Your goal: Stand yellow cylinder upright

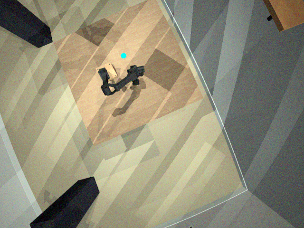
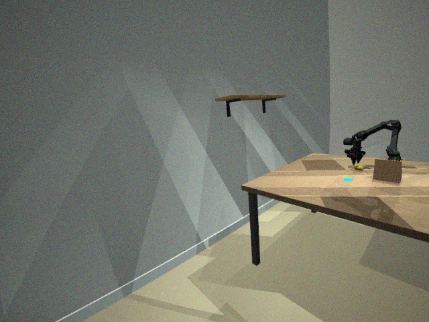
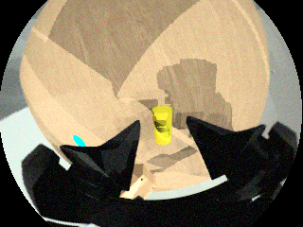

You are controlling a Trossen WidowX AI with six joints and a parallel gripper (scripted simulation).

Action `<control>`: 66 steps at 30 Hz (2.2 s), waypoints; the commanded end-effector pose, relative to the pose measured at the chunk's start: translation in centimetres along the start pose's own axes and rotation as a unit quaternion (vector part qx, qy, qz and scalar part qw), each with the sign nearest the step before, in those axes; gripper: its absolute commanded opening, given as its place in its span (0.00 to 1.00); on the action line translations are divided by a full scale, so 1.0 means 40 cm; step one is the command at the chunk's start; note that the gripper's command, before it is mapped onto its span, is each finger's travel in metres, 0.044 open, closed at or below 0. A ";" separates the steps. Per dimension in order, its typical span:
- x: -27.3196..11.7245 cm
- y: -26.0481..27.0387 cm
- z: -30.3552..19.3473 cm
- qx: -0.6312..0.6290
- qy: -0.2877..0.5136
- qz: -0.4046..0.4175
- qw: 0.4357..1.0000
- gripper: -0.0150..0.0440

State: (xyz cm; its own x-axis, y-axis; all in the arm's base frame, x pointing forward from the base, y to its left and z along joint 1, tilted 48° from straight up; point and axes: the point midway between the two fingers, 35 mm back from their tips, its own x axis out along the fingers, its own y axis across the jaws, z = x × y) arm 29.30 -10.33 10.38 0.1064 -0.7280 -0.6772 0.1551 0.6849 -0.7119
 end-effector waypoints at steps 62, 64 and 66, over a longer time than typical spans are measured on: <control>-0.208 0.060 -0.005 -0.062 0.003 0.006 0.998 0.43; -0.210 0.076 -0.004 -0.077 0.002 0.008 0.997 0.43; -0.212 0.092 -0.002 -0.092 0.002 0.010 0.996 0.43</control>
State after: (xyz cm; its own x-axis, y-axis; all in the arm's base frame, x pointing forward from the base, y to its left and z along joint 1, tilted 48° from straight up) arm 28.50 -2.45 13.95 0.0996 -0.7202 -0.6866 0.0115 0.6908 -0.7230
